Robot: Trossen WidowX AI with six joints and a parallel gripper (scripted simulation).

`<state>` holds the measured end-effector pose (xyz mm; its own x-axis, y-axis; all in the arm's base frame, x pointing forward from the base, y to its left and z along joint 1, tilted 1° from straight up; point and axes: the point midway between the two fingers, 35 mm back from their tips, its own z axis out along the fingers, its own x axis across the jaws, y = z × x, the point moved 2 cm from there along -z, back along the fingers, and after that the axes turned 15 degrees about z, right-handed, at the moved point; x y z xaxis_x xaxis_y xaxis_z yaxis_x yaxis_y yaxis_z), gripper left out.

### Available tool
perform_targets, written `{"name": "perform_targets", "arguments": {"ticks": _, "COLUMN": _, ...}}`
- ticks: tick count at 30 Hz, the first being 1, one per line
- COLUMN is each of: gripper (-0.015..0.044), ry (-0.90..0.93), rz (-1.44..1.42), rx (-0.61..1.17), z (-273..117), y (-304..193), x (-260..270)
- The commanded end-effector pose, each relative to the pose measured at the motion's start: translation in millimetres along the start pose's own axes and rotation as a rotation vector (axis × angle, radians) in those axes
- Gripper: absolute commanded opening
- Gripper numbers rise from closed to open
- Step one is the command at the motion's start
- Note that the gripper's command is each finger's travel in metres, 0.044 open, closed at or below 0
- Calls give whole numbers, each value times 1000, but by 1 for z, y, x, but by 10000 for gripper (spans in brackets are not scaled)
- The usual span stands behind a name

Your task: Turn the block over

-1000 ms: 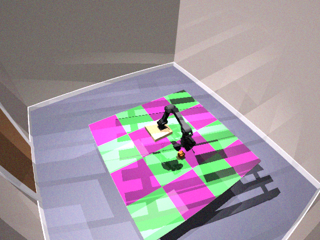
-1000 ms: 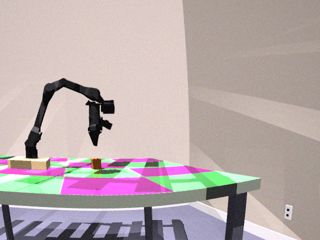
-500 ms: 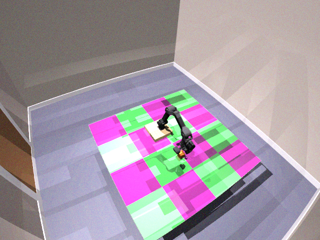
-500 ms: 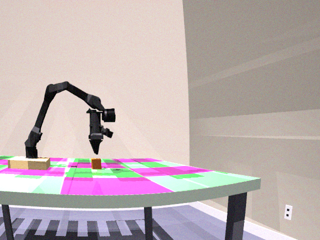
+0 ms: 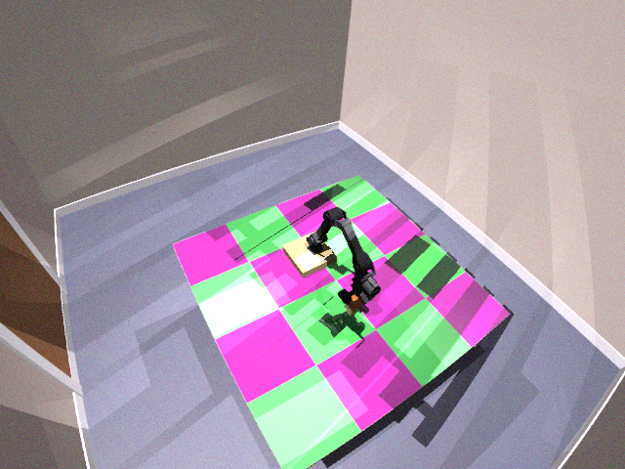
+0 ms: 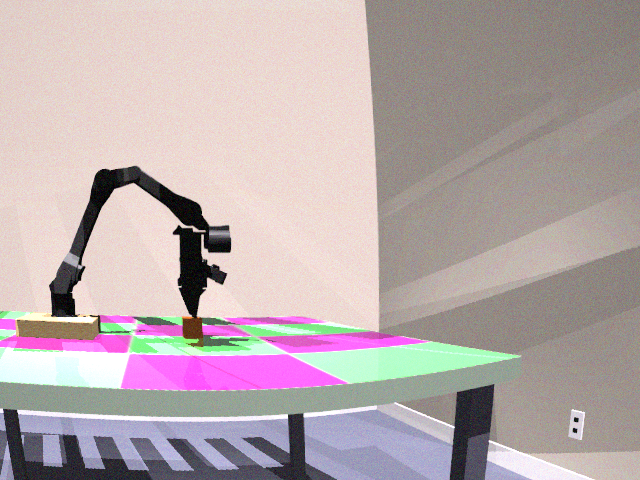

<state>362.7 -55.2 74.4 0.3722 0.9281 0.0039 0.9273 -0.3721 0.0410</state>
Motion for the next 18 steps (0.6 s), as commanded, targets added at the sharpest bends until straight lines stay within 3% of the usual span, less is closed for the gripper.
{"name": "perform_targets", "arguments": {"ticks": 1, "gripper": 440, "ry": -6, "rz": 4, "rx": 9, "z": 10, "y": -1, "x": -1}}
{"name": "perform_targets", "arguments": {"ticks": 12, "gripper": 440, "ry": -6, "rz": 4, "rx": 9, "z": 25, "y": -2, "x": -1}}
{"name": "perform_targets", "arguments": {"ticks": 18, "gripper": 282, "ry": -6, "rz": 4, "rx": 9, "z": 25, "y": -2, "x": -1}}
